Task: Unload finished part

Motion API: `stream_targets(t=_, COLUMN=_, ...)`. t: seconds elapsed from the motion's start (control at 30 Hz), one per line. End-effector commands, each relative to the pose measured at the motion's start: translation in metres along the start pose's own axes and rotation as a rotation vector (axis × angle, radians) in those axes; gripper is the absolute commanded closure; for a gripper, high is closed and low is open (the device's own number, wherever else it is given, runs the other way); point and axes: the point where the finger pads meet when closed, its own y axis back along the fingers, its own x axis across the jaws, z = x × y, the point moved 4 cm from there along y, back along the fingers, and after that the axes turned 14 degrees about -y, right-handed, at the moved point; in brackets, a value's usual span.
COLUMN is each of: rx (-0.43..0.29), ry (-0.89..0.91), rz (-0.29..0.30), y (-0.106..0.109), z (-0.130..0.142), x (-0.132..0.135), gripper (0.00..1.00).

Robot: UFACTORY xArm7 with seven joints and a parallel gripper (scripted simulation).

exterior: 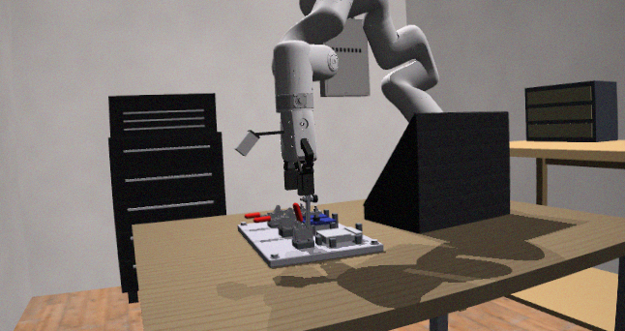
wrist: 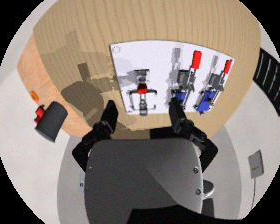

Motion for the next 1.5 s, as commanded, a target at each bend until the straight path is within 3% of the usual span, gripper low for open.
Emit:
stream_targets(t=0.0, rx=0.003, ry=0.000, rz=-0.004, y=0.001, z=-0.001, x=-0.001, gripper=0.00)
stream_targets(t=0.93, rx=0.003, ry=0.000, rz=-0.004, y=-0.007, z=0.001, x=-0.001, gripper=0.00)
stream_targets(t=1.47, rx=0.003, ry=0.000, rz=-0.004, y=-0.007, z=0.036, x=0.008, gripper=0.00)
